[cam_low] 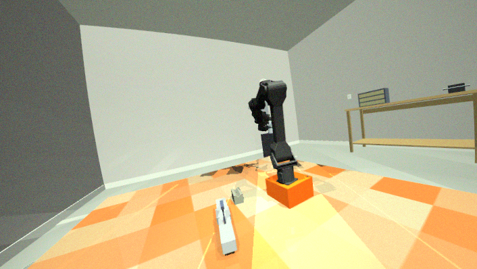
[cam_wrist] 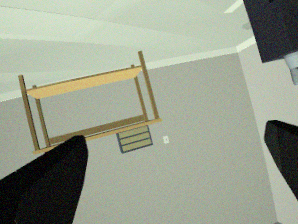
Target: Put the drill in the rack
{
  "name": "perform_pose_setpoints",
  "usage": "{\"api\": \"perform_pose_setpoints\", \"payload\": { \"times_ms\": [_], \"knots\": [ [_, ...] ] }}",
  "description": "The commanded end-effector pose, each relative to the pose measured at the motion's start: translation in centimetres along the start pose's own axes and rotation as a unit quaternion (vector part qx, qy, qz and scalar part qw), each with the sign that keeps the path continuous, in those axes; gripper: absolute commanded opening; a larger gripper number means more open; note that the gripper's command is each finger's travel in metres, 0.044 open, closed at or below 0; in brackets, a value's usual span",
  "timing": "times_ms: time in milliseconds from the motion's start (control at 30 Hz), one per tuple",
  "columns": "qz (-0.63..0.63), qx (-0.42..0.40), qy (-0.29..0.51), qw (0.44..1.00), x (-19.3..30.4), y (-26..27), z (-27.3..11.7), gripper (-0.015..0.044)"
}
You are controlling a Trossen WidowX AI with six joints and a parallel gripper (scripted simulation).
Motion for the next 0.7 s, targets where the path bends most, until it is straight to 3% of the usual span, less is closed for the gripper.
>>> {"api": "perform_pose_setpoints", "payload": {
  "times_ms": [0,300,467,667],
  "knots": [
    [0.0,0.0,0.0,1.0,0.0,0.0,0.0,0.0374],
    [0.004,0.008,-0.003,1.0,-0.2,-0.3,-0.3,0.0137],
    [0.042,0.094,-0.045,0.994,-2.9,-3.7,-3.5,0.0006],
    [0.065,0.175,-0.122,0.975,-7.2,-6.6,-8.6,0.0]
  ]
}}
Point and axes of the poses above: the point midway between the two fingers, 35 mm back from their tips, its own z axis out along the fingers, its own y axis across the jaws, x = y × z, the point moved 8 cm from there along -z, back along the fingers, and after that the axes turned 12 degrees about -z, right-handed, at the moved point
